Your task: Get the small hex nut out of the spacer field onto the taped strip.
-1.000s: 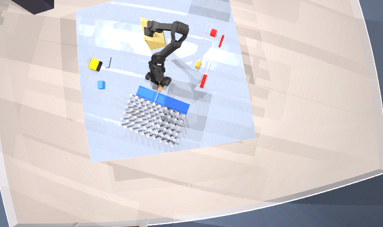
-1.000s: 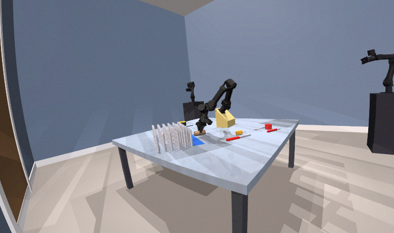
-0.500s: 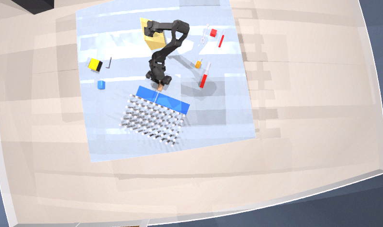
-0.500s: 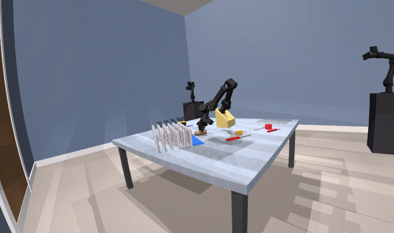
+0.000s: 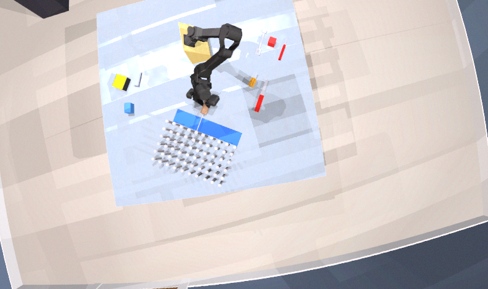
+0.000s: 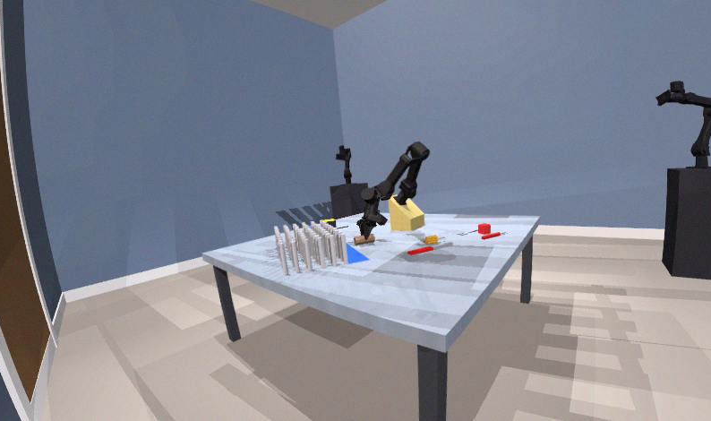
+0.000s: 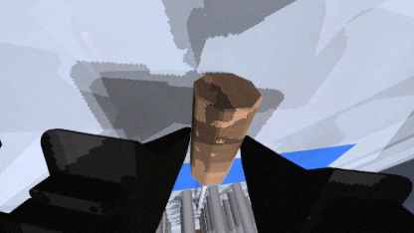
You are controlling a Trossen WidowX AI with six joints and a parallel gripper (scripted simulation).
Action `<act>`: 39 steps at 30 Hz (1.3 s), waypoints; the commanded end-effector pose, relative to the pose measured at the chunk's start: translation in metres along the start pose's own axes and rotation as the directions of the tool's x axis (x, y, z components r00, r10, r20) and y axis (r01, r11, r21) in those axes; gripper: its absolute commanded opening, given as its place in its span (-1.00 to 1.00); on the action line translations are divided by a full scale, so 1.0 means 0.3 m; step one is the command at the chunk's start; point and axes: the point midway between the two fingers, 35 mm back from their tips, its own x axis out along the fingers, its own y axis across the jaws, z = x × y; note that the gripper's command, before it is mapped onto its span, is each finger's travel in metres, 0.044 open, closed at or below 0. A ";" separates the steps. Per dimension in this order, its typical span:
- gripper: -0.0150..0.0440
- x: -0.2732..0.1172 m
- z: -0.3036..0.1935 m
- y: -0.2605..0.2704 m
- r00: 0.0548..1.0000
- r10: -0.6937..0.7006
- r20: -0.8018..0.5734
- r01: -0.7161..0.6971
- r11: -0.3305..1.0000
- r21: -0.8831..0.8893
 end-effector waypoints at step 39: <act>-0.49 -0.037 0.081 0.000 1.000 0.001 -0.003 -0.001 1.000 0.006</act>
